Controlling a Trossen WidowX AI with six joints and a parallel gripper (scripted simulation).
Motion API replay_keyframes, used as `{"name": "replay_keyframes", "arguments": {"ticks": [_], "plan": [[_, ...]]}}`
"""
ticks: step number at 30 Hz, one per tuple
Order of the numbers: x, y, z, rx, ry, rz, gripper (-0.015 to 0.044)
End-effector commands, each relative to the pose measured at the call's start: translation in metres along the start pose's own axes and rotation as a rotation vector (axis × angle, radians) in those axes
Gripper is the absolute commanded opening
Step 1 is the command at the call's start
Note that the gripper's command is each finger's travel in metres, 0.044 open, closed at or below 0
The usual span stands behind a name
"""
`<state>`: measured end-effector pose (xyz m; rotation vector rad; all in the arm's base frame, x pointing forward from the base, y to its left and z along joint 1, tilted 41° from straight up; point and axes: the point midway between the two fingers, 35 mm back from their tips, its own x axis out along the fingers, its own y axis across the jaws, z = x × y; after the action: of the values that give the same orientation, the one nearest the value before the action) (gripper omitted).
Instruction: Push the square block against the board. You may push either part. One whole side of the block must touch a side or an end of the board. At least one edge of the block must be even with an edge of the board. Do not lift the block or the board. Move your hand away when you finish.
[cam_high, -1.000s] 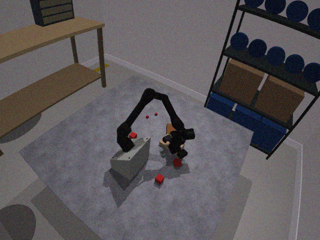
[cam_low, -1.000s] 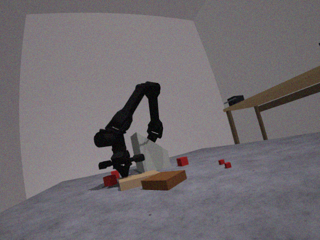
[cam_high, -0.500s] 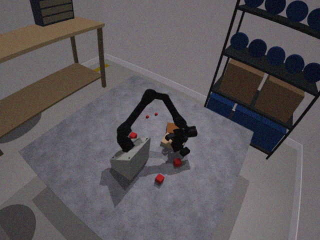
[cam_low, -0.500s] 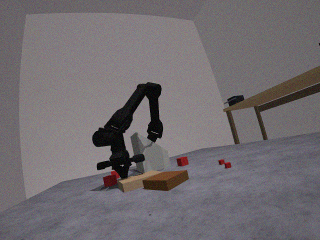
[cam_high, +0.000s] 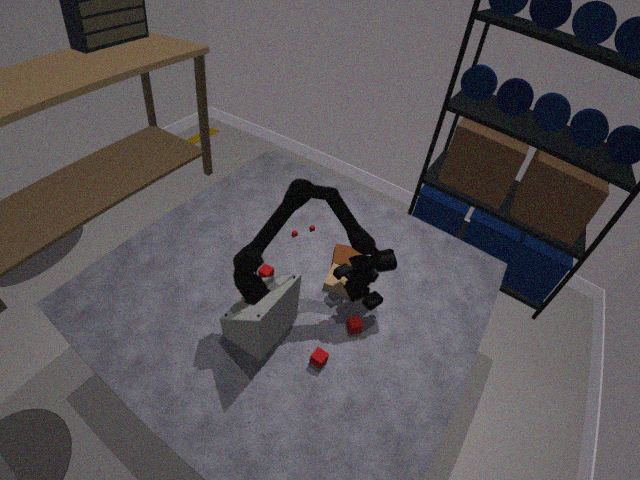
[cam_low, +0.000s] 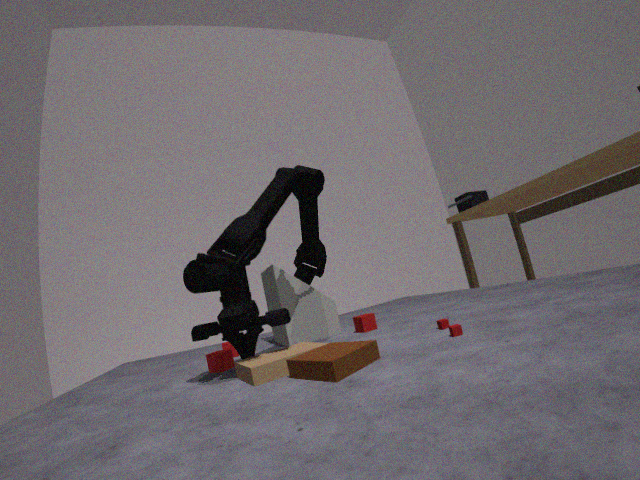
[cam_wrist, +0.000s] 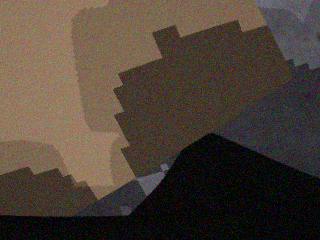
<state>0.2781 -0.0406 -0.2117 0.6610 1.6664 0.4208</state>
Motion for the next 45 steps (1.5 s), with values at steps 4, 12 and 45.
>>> {"name": "replay_keyframes", "arguments": {"ticks": [4, 12, 45], "plan": [[0.000, 0.000, -0.008, -0.002, -0.006, 0.004, 0.0000], [0.000, -0.001, -0.021, -0.001, -0.005, 0.004, 0.0000], [-0.055, -0.006, -0.036, -0.116, -0.005, 0.002, 0.0000]]}}
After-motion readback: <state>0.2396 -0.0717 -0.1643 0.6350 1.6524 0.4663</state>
